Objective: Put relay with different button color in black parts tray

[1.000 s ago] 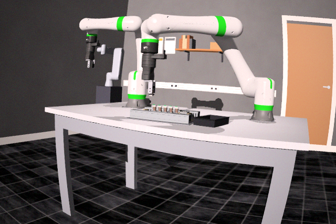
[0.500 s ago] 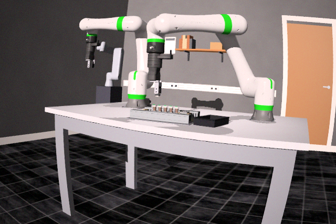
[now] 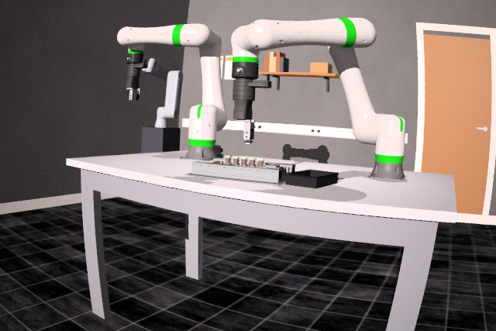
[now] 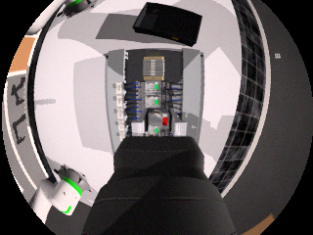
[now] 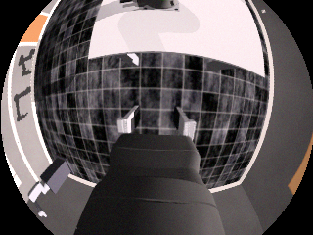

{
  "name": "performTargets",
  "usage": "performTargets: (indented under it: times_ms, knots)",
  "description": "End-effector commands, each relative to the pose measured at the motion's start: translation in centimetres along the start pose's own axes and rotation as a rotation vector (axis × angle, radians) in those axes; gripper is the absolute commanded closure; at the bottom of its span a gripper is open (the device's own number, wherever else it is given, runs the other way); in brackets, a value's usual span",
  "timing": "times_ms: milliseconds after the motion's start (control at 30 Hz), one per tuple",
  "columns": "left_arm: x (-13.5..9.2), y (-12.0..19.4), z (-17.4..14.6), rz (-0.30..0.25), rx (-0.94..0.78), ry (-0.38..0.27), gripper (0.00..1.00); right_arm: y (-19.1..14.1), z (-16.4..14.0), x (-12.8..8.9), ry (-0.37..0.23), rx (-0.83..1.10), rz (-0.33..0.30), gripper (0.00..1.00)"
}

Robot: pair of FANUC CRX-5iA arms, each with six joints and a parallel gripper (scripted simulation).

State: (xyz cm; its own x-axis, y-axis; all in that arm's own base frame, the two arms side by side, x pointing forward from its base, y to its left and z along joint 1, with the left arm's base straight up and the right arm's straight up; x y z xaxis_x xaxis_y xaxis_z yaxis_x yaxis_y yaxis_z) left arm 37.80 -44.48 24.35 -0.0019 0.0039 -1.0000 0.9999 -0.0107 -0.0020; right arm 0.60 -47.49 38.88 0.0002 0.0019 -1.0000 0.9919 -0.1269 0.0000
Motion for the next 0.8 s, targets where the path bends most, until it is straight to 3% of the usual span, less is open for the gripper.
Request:
performTargets:
  times_ms: [0, 67, 567, 767]
  knots:
    - [-0.1, 0.0, -2.1, 0.002, 0.0, -0.004, 1.0, 0.0, 0.0, -0.1, -0.002, 0.0, 0.0, 0.0]
    - [-0.1, 0.0, -2.1, 0.002, 0.0, -0.004, 1.0, 0.0, 0.0, -0.1, -0.002, 0.0, 0.0, 0.0]
    - [-0.1, -0.3, -12.6, 0.002, 0.0, -0.004, 1.0, 0.0, 0.0, -0.1, -0.002, 0.0, 0.0, 0.0]
    - [-0.1, -0.3, -15.2, 0.002, 0.0, -0.004, 1.0, 0.0, 0.0, -0.1, -0.002, 0.0, 0.0, 0.0]
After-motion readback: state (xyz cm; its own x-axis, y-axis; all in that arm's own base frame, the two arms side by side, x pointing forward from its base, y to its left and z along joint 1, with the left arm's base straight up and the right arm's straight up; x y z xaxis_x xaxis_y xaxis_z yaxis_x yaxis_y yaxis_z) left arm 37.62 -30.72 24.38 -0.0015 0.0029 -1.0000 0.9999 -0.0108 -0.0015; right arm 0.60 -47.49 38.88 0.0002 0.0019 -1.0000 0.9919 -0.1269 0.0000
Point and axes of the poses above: on each arm, the point where the finger pads meet when closed, its own x axis out along the fingers, its own y axis across the jaws, z = x × y, the point moved 10 cm from there along -x, back along the fingers, and after that the axes turned 8 degrees about x, right-handed, at the moved point
